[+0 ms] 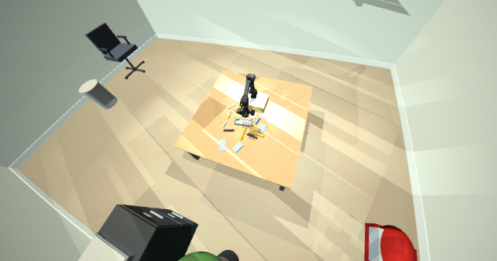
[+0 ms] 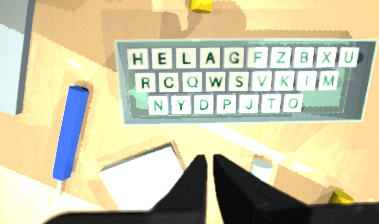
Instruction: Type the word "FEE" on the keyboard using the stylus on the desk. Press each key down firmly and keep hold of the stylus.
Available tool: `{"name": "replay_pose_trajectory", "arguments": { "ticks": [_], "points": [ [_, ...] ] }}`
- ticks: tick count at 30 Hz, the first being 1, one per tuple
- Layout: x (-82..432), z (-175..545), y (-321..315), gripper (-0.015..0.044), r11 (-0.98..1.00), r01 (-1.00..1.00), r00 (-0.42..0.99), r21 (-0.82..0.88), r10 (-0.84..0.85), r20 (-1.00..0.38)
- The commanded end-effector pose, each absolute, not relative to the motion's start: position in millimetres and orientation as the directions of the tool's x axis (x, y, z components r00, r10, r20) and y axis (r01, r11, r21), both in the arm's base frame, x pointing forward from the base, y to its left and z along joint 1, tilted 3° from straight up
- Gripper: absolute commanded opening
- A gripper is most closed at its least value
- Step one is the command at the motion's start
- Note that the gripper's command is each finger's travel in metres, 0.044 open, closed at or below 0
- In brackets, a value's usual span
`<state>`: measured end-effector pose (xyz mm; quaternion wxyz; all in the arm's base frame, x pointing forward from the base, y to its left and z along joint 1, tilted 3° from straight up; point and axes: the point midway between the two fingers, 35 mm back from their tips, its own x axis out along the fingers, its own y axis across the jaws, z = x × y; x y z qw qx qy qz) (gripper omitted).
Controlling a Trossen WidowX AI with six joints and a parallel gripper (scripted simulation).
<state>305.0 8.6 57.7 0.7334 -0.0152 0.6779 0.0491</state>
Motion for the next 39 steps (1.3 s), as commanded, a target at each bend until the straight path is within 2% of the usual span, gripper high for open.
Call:
{"name": "replay_pose_trajectory", "arguments": {
  "ticks": [1, 2, 6, 15, 18, 21, 26, 30, 34, 39],
  "points": [
    [305, 58, 9, 0.0079, 0.995, -0.093, 0.076, 0.044, 0.051, -0.996],
    [305, 58, 9, 0.0105, 0.995, -0.093, 0.076, 0.044, 0.051, -0.996],
    [305, 58, 9, 0.0, 0.995, -0.093, 0.076, 0.044, 0.051, -0.996],
    [305, 58, 9, 0.0, 0.995, -0.093, 0.076, 0.044, 0.052, -0.996],
    [305, 57, 10, 0.0079, 0.993, -0.111, 0.073, 0.045, 0.053, -0.996],
    [304, 53, 21, 0.015, 0.93, -0.361, 0.03, 0.061, 0.077, -0.997],
    [301, 45, 46, 0.015, 0.599, -0.791, -0.066, 0.124, 0.118, -0.991],
    [296, 39, 64, 0.015, 0.201, -0.964, -0.146, 0.173, 0.142, -0.979],
    [291, 34, 82, 0.015, -0.233, -0.955, -0.225, 0.186, 0.158, -0.961],
    [284, 27, 106, 0.015, -0.699, -0.705, -0.322, 0.118, 0.169, -0.931]
  ]
}}
